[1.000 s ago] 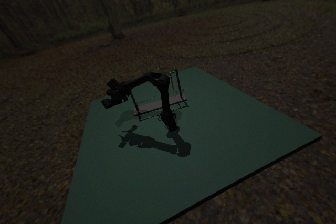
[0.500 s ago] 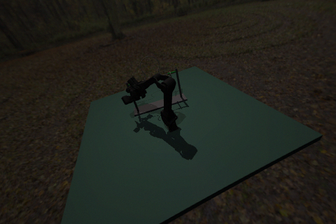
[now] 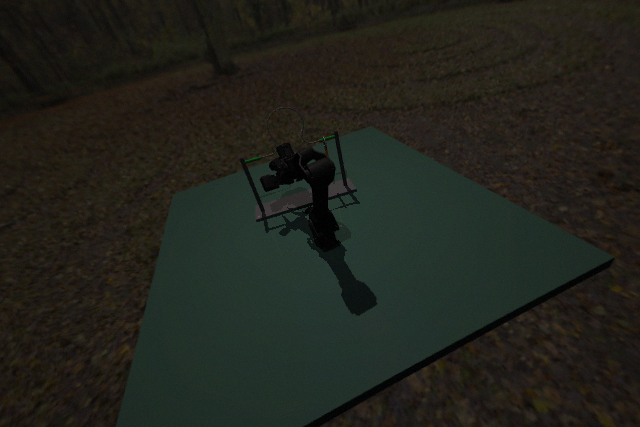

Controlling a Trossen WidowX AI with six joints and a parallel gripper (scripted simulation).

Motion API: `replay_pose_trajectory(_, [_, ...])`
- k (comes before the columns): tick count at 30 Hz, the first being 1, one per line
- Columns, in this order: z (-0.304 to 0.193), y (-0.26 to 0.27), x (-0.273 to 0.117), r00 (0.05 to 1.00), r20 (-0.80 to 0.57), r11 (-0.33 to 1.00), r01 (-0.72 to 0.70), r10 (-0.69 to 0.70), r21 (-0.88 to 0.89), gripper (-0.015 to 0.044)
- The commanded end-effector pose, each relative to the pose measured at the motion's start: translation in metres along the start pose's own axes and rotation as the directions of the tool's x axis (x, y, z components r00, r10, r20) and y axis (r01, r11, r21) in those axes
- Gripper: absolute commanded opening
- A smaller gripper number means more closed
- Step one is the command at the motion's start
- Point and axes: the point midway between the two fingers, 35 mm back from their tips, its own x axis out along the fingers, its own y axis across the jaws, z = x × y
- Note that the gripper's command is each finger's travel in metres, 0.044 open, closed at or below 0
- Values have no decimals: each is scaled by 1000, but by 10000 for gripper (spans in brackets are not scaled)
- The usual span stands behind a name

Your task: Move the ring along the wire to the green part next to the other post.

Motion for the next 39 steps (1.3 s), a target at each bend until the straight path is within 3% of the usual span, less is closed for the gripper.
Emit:
replay_pose_trajectory(1, [-4,-29,-13,998,52,999,35,-36,17,160])
replay_pose_trajectory(21, [-49,-130,-82,939,261,974,208,-224,86,160])
replay_pose_trajectory(39, [-106,-160,-151,798,421,897,429,-432,107,160])
